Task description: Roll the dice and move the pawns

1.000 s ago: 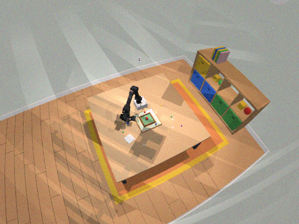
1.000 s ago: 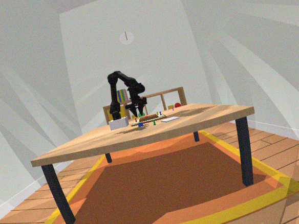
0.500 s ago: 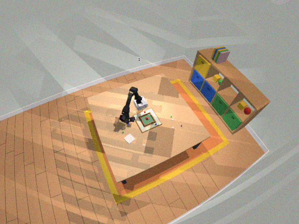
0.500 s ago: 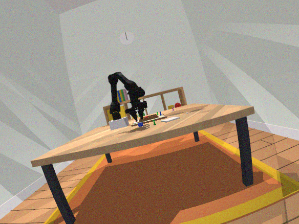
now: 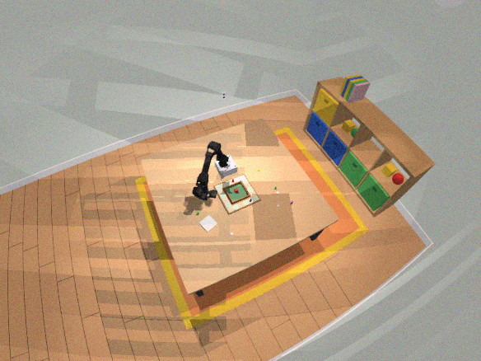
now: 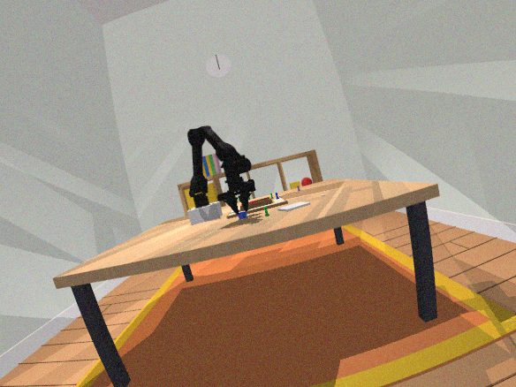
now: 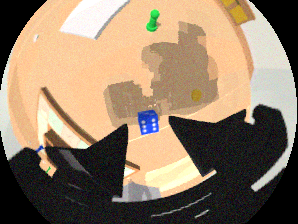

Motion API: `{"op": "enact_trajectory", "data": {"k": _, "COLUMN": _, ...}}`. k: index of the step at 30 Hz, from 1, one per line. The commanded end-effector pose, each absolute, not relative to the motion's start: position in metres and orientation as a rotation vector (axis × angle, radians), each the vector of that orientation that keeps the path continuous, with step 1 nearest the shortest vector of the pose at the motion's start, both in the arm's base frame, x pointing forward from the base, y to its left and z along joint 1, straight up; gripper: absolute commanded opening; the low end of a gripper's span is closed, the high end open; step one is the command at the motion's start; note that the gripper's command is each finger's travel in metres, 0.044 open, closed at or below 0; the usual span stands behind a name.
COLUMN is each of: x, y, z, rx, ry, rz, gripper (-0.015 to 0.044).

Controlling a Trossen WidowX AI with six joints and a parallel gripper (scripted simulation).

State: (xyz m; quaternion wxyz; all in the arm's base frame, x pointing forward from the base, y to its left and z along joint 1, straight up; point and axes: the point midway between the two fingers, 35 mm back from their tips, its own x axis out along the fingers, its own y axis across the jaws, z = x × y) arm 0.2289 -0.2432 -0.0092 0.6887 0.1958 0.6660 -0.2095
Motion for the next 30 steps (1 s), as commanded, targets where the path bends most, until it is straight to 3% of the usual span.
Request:
{"op": "enact_trajectory", "data": {"k": 1, "x": 0.227, "y": -0.242, "z": -0.017, "rx": 0.437, "ry": 1.496, "rz": -0.465, "gripper": 0.0275}}
{"op": "enact_trajectory", "data": {"k": 6, "x": 0.227, "y": -0.242, "z": -0.023, "rx": 0.437, "ry": 1.496, "rz": -0.465, "gripper": 0.0275}}
{"op": "enact_trajectory", "data": {"k": 12, "x": 0.227, "y": -0.242, "z": -0.023, "rx": 0.437, "ry": 1.496, "rz": -0.465, "gripper": 0.0117}}
{"op": "enact_trajectory", "data": {"k": 19, "x": 0.227, "y": -0.242, "z": -0.023, "rx": 0.437, "ry": 1.496, "rz": -0.465, "gripper": 0.0071}}
{"op": "enact_trajectory", "data": {"k": 22, "x": 0.228, "y": -0.243, "z": -0.019, "rx": 0.437, "ry": 1.496, "rz": -0.465, "gripper": 0.0000}}
{"op": "enact_trajectory", "data": {"k": 30, "x": 0.235, "y": -0.245, "z": 0.037, "rx": 0.437, "ry": 1.495, "rz": -0.465, "gripper": 0.0000}}
